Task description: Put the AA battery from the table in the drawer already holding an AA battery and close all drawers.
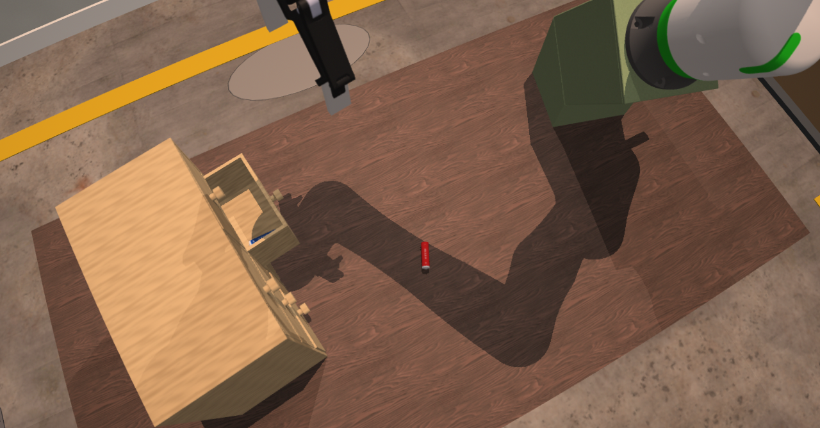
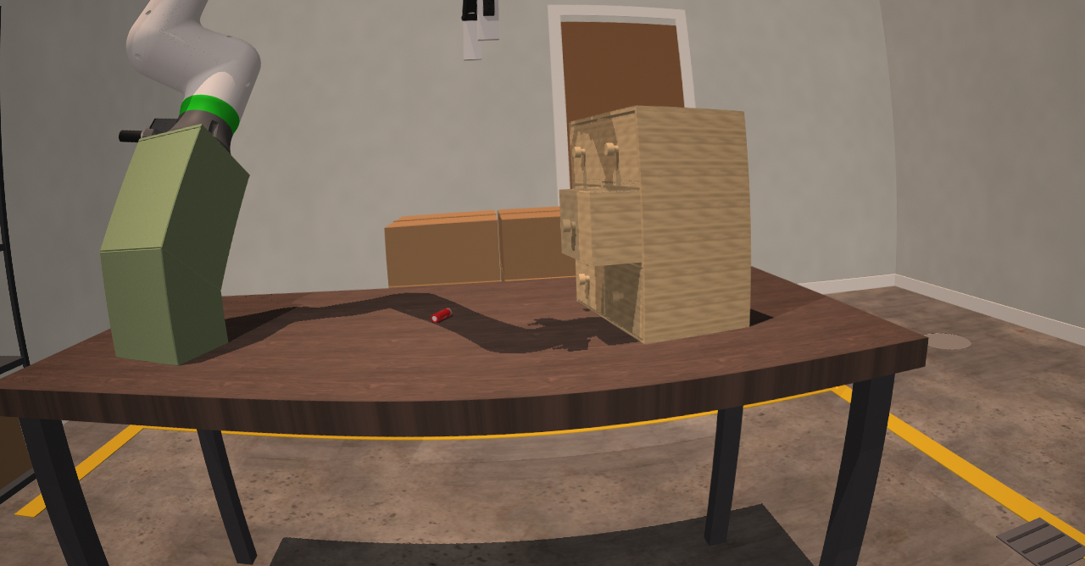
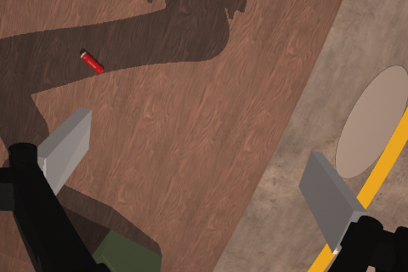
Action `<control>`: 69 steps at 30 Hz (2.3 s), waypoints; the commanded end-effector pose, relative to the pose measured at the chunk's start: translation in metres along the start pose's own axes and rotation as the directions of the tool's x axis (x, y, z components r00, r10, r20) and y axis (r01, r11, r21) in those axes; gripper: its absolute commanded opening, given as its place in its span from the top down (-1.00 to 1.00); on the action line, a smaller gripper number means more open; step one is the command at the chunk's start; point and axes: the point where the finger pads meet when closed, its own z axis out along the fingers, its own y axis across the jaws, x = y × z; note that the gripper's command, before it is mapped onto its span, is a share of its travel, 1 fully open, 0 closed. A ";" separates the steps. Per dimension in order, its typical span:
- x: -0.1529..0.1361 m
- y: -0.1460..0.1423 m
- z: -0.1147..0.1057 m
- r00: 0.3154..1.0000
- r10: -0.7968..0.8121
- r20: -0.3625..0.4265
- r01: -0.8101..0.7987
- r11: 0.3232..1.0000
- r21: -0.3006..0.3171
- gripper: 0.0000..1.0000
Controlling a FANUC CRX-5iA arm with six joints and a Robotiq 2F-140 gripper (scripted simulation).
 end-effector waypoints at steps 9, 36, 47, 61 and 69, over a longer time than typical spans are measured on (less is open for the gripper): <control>0.027 0.001 0.000 1.000 -0.001 0.000 0.001 1.000 0.000 -1.00; 0.125 0.000 0.097 0.926 -0.041 -0.375 0.073 0.995 0.072 -1.00; 0.127 0.001 0.100 0.922 -0.041 -0.385 0.075 0.994 0.074 -1.00; 0.127 0.001 0.100 0.922 -0.041 -0.385 0.075 0.994 0.074 -1.00; 0.127 0.001 0.100 0.922 -0.041 -0.385 0.075 0.994 0.074 -1.00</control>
